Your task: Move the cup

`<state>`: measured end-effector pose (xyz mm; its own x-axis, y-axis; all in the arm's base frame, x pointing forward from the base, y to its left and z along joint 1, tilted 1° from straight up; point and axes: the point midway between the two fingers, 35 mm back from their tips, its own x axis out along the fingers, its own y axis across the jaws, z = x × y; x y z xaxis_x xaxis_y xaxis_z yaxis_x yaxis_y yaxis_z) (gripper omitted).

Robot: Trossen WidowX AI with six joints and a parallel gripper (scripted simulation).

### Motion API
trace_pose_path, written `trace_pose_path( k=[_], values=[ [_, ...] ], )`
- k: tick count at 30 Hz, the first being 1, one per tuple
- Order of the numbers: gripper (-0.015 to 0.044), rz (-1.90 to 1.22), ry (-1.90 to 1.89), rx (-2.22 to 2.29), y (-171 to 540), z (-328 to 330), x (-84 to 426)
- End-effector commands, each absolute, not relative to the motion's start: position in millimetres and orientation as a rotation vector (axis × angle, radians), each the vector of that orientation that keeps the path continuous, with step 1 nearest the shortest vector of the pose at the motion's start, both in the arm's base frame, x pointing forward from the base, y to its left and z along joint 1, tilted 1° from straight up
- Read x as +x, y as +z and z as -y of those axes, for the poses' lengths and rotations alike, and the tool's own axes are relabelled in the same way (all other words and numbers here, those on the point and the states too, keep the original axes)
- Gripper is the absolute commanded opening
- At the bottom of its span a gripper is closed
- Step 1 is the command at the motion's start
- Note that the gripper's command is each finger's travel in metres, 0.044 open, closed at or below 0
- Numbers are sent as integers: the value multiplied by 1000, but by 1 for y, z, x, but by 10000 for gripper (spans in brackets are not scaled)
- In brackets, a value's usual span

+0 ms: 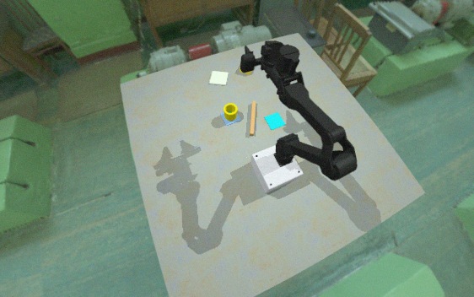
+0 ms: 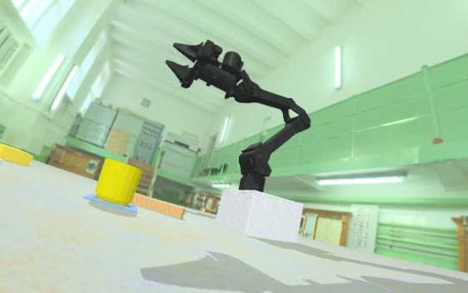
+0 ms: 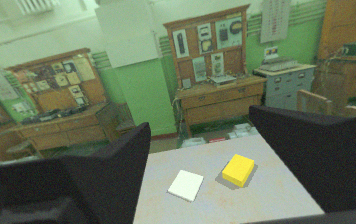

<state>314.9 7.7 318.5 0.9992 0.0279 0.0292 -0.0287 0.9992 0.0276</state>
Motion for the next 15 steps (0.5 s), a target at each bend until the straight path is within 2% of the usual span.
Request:
trace_pose_path(
  k=[1, 9, 15],
  values=[
    [374, 16, 30, 38, 316, -8, 317],
    [167, -541, -13, 431, 212, -47, 362],
    [167, -971, -250, 677, 127, -73, 358]
  ],
)
